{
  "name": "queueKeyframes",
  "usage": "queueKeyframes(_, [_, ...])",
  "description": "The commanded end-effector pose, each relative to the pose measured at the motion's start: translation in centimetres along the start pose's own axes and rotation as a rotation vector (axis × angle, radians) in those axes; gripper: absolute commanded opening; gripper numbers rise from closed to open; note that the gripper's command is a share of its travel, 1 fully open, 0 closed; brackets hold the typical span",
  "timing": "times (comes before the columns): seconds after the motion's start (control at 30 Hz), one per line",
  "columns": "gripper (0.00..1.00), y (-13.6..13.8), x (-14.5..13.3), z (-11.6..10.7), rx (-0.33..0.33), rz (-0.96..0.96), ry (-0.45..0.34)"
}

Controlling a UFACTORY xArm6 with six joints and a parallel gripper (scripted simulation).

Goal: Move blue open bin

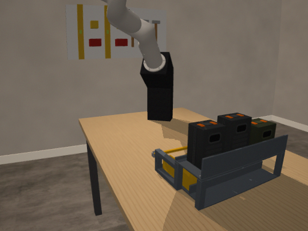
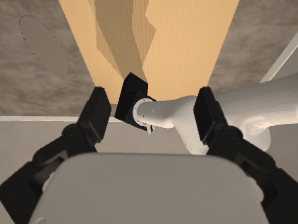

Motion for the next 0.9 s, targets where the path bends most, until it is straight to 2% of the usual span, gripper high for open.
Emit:
queueKeyframes(0.0, [1.0,0.0,0.0,0.4,0.001,0.0,0.0])
queueKeyframes(0.1, [1.0,0.0,0.0,0.9,0.001,0.0,0.0])
queueKeyframes(0.87, [1.0,0.0,0.0,1.4,0.001,0.0,0.0])
Point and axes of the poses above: the point where the finger pads meet when closed, its own z axis out along the fingers, its own y axis across the jaws, x = y × z, the point moved 3 cm from there along -z, back along the fingers, and after that the axes turned 14 degrees about z, right-handed, at the moved point
